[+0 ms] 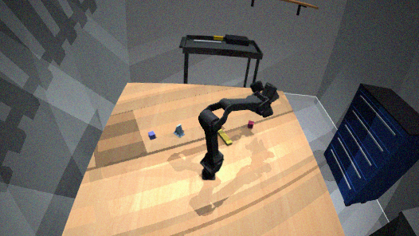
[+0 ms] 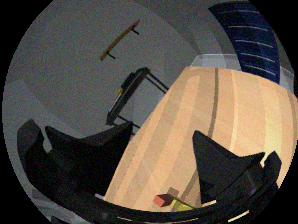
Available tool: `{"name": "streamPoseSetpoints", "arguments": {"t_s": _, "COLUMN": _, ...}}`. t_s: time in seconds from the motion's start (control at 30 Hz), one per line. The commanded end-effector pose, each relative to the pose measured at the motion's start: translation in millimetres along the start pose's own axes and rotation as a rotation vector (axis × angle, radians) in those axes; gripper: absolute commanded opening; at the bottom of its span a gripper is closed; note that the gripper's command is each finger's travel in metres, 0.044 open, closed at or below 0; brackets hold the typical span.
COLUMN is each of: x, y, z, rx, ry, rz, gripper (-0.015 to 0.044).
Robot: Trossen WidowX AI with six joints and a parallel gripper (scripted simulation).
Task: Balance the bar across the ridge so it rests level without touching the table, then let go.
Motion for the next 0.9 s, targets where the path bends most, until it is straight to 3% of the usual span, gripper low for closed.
{"name": "streamPoseSetpoints", "arguments": {"t_s": 0.0, "x": -14, "y": -3, "z": -11, "rx": -0.064, "ry": 0.048, "rz": -0.148, "gripper": 0.0315}}
{"name": "streamPoseSetpoints", "arguments": {"t_s": 0.43, "x": -67, "y": -10, "z": -31, "rx": -0.332, "ry": 0.153, "rz": -0.585, "gripper": 0.0315}}
{"name": "streamPoseSetpoints", "arguments": {"t_s": 0.87, "x": -120, "y": -16, "z": -32, "rx": -0.668, "ry": 0.143, "rz": -0.927, "gripper": 0.0315}}
Point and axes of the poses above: the point midway between the two fingers, 35 mm back from their tips, its own z axis back along the fingers, its own y axis across the jaws, x = y × z, the point moved 2 cm from there along z, back along the fingers, and after that the axes turned 7 degrees about -z, right-handed, at the moved point
